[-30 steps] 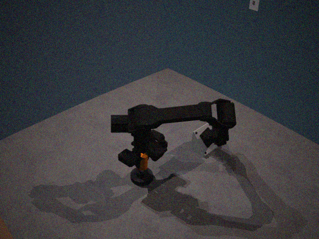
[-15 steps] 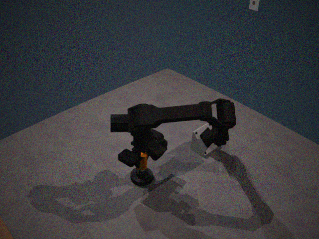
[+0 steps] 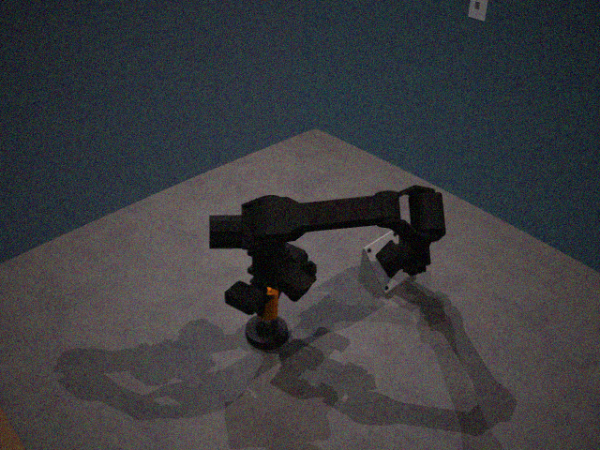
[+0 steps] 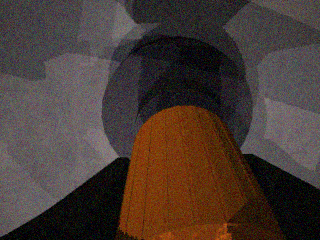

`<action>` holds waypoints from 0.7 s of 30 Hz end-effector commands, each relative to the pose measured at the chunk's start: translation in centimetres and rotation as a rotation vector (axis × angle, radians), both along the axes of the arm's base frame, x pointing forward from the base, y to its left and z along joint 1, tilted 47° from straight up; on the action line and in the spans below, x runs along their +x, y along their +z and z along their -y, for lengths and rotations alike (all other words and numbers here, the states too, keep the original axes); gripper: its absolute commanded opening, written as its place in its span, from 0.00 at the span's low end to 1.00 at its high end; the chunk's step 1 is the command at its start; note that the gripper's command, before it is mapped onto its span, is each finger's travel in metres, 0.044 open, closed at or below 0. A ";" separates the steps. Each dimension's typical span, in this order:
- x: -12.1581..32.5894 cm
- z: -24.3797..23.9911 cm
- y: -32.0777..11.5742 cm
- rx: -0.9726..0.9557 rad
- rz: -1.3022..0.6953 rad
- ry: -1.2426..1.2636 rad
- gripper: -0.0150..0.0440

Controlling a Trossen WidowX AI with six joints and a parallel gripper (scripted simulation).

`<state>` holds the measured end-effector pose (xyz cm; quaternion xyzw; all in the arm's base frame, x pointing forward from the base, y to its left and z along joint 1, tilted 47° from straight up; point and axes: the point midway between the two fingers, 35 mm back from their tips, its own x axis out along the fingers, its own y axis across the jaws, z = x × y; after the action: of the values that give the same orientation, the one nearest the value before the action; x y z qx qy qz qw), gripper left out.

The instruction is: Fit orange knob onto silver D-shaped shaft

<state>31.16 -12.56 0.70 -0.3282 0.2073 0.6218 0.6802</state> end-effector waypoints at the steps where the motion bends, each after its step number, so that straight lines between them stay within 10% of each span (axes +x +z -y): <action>1: 0.0 -0.1 -0.1 -0.002 0.008 0.011 0.25; 21: 0.2 -0.2 -0.4 -0.003 0.018 0.020 0.25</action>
<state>31.29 -12.41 0.38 -0.3314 0.2045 0.6242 0.6772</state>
